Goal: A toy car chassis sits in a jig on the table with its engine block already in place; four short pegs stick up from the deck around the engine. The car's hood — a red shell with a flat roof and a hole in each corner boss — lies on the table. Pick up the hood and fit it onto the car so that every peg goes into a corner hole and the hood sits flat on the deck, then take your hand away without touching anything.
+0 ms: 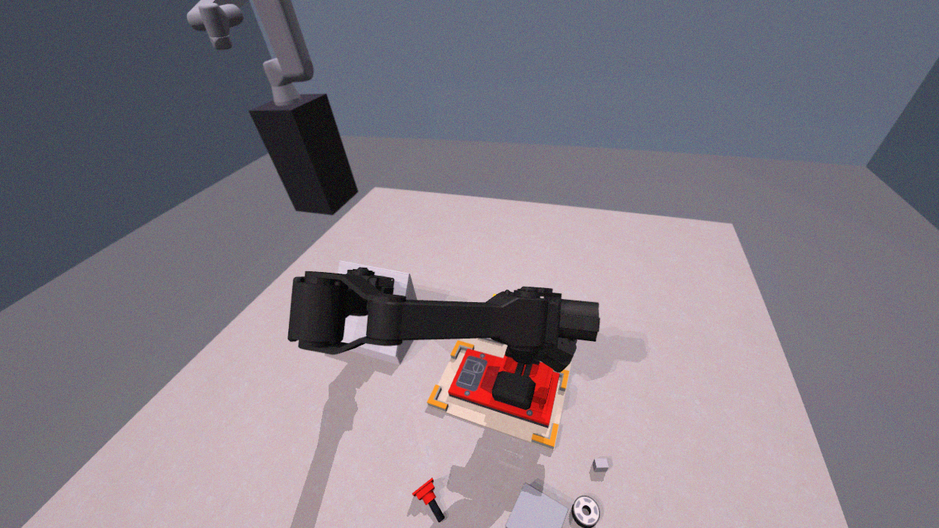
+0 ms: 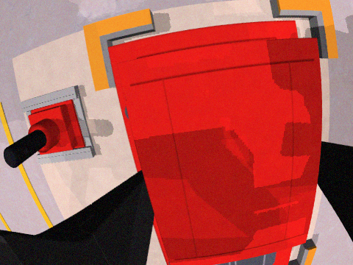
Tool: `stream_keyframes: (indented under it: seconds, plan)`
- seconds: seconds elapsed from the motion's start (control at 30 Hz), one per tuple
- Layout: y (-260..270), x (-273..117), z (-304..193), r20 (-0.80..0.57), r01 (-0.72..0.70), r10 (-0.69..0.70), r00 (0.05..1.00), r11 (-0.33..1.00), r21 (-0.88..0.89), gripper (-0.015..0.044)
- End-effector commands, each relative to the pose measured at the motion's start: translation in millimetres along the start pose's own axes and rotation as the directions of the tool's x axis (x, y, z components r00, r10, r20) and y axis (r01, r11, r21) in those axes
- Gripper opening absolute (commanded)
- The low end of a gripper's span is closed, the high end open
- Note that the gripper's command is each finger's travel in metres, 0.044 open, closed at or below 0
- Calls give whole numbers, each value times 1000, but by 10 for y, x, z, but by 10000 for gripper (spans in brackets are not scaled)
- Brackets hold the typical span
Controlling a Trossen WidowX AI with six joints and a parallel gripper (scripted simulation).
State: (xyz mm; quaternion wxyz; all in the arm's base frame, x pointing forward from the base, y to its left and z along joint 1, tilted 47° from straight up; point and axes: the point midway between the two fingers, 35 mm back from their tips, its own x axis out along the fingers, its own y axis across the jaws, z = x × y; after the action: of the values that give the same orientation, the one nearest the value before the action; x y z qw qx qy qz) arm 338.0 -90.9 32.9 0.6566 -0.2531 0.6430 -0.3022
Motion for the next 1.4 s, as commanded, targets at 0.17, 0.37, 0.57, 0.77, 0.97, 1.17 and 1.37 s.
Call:
stream_keyframes:
  seconds: [0.17, 0.37, 0.57, 0.77, 0.97, 1.17, 1.37]
  plan:
    - [-6, 2, 2, 1, 4, -4, 1000, 1000, -5, 0]
    - [-6, 2, 2, 1, 4, -4, 1000, 1000, -5, 0]
    - [-6, 3, 2, 1, 4, -4, 1000, 1000, -5, 0]
    - [-6, 20, 3, 1, 4, -4, 1000, 1000, -5, 0]
    - [-6, 44, 4, 1, 4, -4, 1000, 1000, -5, 0]
    - [-6, 68, 4, 1, 4, -4, 1000, 1000, -5, 0]
    - [-6, 92, 4, 1, 4, -4, 1000, 1000, -5, 0]
